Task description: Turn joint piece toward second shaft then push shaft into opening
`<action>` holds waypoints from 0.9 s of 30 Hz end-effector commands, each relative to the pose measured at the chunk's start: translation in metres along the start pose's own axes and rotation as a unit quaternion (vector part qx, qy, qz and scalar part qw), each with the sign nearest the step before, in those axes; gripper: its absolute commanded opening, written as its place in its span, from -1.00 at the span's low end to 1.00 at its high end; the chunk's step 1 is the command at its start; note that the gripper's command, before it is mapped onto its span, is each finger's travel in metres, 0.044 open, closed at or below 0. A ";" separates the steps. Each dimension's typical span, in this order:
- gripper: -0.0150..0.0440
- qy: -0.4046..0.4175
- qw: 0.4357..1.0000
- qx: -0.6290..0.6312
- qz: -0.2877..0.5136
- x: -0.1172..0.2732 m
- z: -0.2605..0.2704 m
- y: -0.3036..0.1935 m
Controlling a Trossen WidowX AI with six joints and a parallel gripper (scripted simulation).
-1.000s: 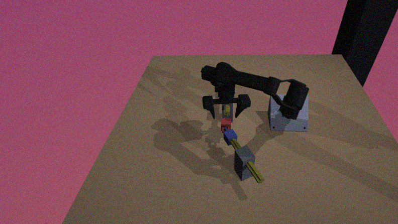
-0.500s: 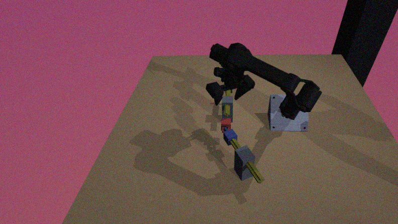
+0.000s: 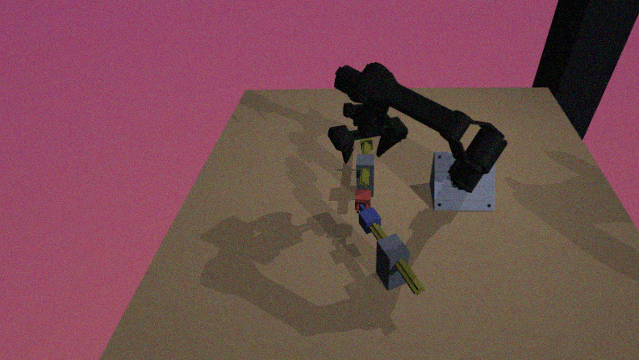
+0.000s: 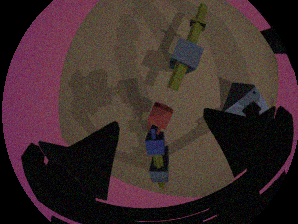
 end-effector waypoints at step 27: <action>1.00 -0.082 0.971 -0.212 0.071 -0.047 -0.035 0.077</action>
Point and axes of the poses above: the point midway between the two fingers, 35 mm back from their tips, its own x axis back along the fingers, its own z axis across the jaws, y = z × x, the point moved 3 cm from there along x, back along the fingers, and after that the axes turned 4 degrees about -x, right-handed, at the moved point
